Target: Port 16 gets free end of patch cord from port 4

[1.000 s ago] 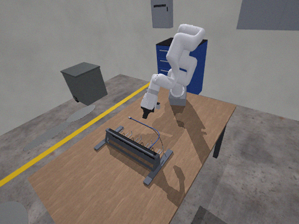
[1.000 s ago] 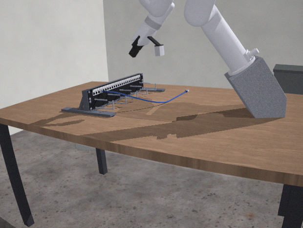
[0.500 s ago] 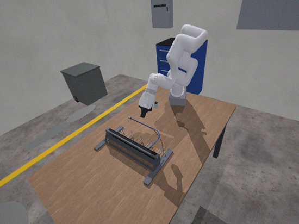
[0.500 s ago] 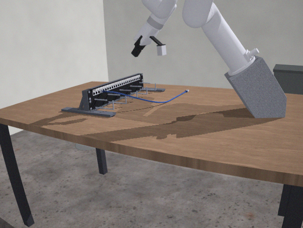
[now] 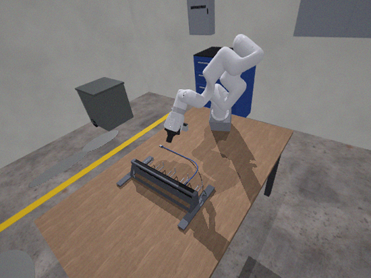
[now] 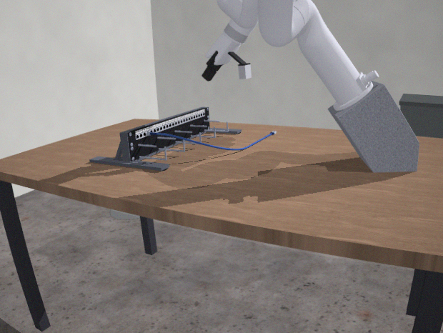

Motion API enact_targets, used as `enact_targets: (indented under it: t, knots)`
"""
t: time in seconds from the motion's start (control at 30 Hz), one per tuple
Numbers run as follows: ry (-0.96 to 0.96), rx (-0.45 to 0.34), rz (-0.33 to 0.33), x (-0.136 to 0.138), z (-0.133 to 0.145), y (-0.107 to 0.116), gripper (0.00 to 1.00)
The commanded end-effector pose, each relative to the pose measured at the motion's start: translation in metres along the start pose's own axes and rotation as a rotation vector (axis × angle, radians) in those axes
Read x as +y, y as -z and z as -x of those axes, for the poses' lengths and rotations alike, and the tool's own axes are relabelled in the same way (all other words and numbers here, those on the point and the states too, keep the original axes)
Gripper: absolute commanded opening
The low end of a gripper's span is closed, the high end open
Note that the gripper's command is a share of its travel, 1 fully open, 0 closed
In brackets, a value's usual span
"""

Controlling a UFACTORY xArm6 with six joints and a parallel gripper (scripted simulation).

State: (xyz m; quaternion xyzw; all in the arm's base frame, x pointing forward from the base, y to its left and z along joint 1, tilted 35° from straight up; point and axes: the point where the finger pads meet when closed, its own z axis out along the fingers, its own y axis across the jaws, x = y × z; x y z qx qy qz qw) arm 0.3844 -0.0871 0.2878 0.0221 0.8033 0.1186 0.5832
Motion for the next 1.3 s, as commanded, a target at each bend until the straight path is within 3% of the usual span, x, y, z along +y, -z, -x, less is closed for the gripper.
enact_targets:
  t: [0.0,0.53,0.77,0.83,1.1,1.27]
  knots:
    - [0.003,-0.003,0.012,-0.013,0.002,-0.002,0.0]
    - [0.003,-0.003,0.012,-0.02,0.002,-0.012,0.0]
    - [0.003,-0.003,0.012,-0.019,0.002,-0.057,0.0]
    - [0.003,-0.003,0.012,-0.019,0.002,-0.057,0.0]
    - [0.003,-0.003,0.012,-0.018,0.002,-0.122,0.0]
    - [0.003,-0.003,0.012,-0.018,0.002,-0.141,0.0]
